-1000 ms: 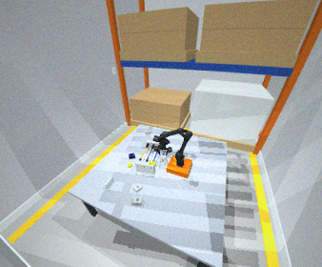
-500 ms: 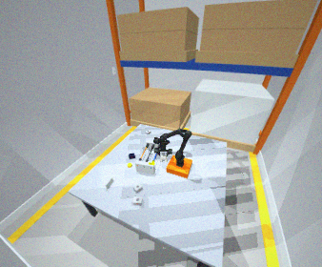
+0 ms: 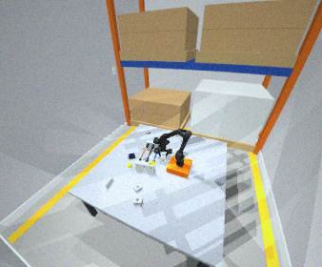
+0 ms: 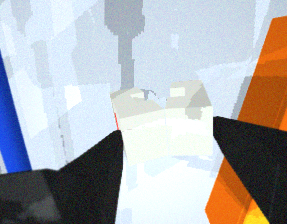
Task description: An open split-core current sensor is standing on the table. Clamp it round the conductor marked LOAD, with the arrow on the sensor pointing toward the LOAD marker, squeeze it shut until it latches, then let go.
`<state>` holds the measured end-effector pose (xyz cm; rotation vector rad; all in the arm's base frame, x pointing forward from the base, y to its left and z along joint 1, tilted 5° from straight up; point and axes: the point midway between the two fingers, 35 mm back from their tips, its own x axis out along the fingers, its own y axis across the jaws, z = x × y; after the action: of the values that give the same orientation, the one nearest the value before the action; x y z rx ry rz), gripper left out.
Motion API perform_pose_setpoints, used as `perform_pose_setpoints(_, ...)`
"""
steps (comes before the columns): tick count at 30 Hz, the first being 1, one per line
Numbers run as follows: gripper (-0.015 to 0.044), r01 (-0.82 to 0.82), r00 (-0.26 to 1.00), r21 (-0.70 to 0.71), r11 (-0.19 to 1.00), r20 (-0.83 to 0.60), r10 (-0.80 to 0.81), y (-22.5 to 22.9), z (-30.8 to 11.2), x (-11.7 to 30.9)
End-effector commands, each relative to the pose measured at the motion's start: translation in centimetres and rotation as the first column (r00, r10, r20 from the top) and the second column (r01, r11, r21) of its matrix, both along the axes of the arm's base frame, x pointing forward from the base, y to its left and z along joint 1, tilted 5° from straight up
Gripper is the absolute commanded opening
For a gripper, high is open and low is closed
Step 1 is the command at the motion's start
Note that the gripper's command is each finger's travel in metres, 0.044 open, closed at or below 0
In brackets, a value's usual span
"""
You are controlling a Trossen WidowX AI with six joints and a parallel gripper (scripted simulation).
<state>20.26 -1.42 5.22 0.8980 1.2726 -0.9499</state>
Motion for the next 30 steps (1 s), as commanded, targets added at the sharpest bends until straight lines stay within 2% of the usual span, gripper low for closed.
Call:
perform_pose_setpoints(1, 0.0227, 0.0, 1.0, 0.0, 1.0, 0.0, 0.0, 0.0, 0.0, 0.0)
perform_pose_setpoints(5, 0.02, 0.0, 1.0, 0.0, 1.0, 0.0, 0.0, 0.0, 0.0, 0.0)
perform_pose_setpoints(13, 0.0, -0.001, 1.0, 0.0, 1.0, -0.001, 0.001, 0.2, 2.5, 0.4)
perform_pose_setpoints(30, 0.0, -0.003, 1.0, -0.001, 1.0, -0.007, 0.003, 1.0, 10.1, 0.4)
